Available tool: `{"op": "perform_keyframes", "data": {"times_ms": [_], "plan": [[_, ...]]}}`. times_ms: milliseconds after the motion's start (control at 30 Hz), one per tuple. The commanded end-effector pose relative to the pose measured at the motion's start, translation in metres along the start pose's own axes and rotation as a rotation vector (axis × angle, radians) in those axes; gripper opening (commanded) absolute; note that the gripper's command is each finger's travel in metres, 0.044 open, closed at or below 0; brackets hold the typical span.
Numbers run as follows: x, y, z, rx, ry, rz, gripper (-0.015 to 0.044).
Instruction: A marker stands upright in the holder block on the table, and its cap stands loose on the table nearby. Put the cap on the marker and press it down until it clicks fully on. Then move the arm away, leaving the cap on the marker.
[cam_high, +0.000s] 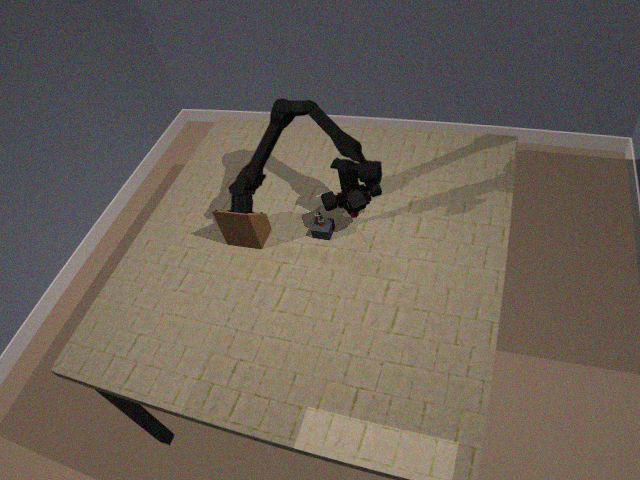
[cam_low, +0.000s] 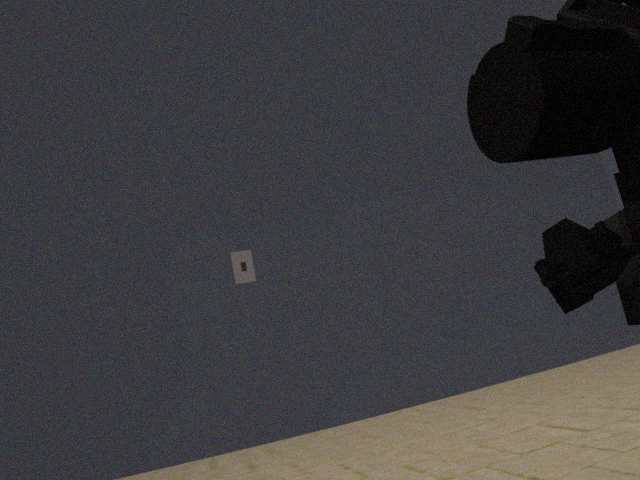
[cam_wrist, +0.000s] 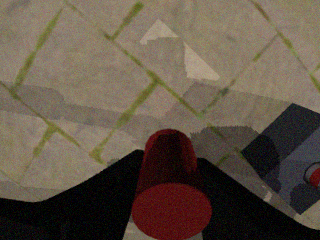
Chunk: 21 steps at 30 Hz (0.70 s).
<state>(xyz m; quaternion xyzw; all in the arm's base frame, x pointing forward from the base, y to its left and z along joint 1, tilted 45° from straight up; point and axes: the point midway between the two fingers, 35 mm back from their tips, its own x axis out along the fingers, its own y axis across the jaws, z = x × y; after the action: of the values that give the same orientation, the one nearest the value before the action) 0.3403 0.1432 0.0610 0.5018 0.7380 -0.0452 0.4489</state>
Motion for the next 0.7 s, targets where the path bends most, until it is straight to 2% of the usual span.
{"op": "perform_keyframes", "data": {"times_ms": [0,167,667], "plan": [[-0.012,0.002,-0.001,-0.012,-0.004,0.006,0.0000],[-0.018,-0.004,0.000,-0.012,-0.006,0.005,0.0000],[-0.052,-0.065,0.003,-0.008,-0.016,-0.003,0.0000]]}}
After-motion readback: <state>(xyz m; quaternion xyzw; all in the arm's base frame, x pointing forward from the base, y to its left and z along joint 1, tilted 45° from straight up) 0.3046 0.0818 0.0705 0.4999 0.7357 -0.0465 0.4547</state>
